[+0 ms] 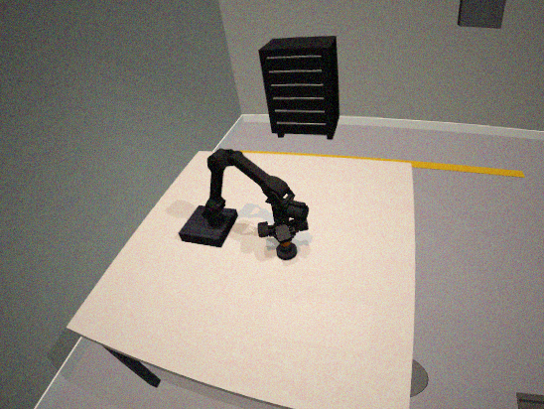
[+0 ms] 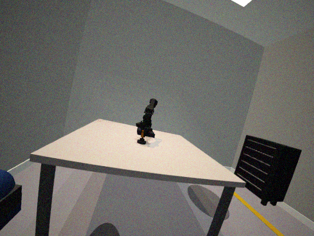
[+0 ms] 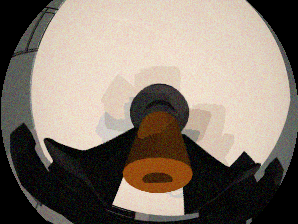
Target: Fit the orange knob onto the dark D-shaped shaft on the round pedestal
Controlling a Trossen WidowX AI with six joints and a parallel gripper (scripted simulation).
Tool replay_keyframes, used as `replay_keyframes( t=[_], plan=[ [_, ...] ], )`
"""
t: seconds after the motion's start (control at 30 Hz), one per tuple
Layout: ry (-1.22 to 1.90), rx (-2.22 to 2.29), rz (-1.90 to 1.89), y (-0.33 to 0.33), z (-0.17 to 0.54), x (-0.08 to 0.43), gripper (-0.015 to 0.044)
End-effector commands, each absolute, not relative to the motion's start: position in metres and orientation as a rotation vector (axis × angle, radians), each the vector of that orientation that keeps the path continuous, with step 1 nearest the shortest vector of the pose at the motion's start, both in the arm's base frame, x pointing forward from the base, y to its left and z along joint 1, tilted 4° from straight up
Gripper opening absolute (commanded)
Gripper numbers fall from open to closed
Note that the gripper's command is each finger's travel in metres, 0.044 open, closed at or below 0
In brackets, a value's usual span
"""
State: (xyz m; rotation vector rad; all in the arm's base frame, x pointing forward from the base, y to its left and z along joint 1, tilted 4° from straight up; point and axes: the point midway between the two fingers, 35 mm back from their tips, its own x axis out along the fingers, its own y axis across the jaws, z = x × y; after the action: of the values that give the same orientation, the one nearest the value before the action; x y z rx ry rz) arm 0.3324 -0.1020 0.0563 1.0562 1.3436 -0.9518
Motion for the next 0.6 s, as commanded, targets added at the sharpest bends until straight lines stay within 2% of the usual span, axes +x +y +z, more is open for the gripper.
replay_keyframes(
  t=[0.0, 0.37, 0.57],
  plan=[
    [1.338, 1.058, -0.955, -0.1021, 0.0554, 0.3337, 0.0000],
    [1.335, 1.065, -0.961, -0.1024, 0.0611, 0.3338, 0.0000],
    [1.262, 1.208, -1.105, -0.1027, 0.0605, 0.3336, 0.0000]
  ],
)
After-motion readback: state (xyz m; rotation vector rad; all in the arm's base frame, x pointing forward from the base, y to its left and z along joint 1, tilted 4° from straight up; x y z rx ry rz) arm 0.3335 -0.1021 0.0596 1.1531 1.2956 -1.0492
